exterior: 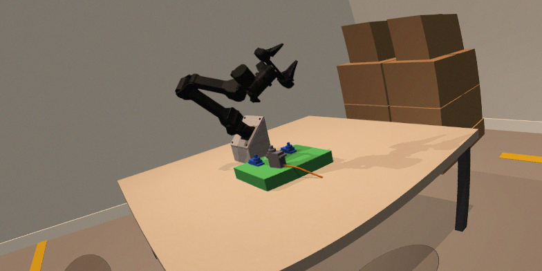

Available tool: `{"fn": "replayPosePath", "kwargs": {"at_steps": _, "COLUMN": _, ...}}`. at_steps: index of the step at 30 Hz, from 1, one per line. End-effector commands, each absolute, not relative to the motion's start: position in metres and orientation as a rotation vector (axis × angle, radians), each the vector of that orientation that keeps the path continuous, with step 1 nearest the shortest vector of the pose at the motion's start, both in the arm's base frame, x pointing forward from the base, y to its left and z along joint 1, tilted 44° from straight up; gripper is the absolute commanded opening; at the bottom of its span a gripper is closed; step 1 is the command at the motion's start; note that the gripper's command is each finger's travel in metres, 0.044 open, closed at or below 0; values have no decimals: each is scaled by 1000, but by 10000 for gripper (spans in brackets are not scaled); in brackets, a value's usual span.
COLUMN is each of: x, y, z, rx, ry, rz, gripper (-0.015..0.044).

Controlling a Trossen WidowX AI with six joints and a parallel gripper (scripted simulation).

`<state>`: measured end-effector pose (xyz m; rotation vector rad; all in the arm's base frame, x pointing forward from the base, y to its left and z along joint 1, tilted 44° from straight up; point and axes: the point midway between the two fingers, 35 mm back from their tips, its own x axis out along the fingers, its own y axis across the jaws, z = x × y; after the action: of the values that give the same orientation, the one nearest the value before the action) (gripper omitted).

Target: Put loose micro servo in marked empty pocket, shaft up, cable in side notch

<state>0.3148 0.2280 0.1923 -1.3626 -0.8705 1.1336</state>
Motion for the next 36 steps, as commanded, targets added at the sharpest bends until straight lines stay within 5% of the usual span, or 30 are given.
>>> {"fn": "replayPosePath", "kwargs": {"at_steps": 1, "x": 330, "y": 225, "z": 181, "rx": -1306, "ry": -692, "rz": 1152, "gripper": 440}}
{"fn": "replayPosePath", "kwargs": {"at_steps": 36, "x": 380, "y": 159, "z": 89, "rx": -874, "ry": 529, "rz": 930, "gripper": 440}}
